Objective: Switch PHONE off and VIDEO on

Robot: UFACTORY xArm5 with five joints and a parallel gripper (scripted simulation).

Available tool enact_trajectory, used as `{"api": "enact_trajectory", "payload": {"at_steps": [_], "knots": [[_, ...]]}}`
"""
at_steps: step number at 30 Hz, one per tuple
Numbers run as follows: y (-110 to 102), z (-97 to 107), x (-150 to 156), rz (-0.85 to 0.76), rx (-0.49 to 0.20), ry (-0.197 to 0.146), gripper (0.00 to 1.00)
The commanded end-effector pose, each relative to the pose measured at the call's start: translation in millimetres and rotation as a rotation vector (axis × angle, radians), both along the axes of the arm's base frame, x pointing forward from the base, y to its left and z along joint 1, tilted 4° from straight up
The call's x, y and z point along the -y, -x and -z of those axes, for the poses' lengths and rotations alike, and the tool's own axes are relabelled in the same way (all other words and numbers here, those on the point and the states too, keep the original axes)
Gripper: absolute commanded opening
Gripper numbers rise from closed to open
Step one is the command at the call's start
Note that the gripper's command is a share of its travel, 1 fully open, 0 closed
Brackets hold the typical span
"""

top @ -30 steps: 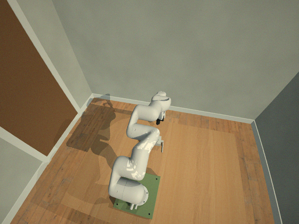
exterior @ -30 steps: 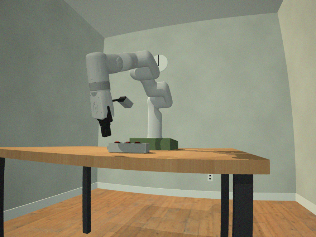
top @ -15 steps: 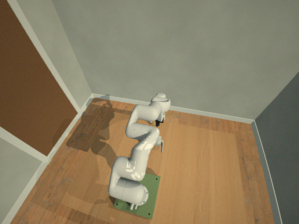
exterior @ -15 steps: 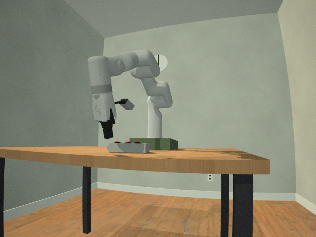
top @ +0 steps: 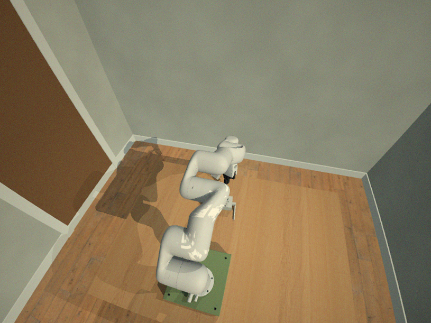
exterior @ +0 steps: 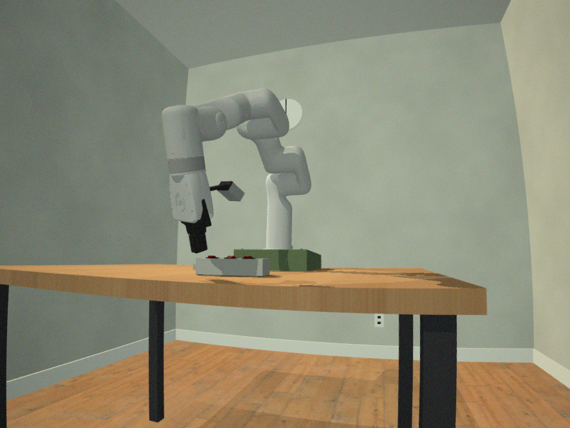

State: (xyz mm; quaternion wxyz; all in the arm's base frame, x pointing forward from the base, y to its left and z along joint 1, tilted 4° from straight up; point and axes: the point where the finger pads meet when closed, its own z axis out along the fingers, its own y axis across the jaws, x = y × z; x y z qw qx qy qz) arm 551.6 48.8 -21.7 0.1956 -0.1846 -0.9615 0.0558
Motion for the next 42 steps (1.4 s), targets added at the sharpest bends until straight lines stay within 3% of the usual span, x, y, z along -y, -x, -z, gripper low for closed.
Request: {"api": "enact_trajectory", "payload": {"at_steps": [1,11,13,24,42], "knots": [[3.1,-0.6,0.1,-0.007,0.006,-0.003,0.0],[3.1,-0.6,0.1,-0.007,0.006,-0.003,0.0],[17.2,3.0,0.9,-0.026,-0.003,-0.01,0.0],[17.2,3.0,0.9,-0.026,-0.003,-0.01,0.0],[34.3,6.4,1.9,-0.046,-0.012,-0.018,0.0]]}}
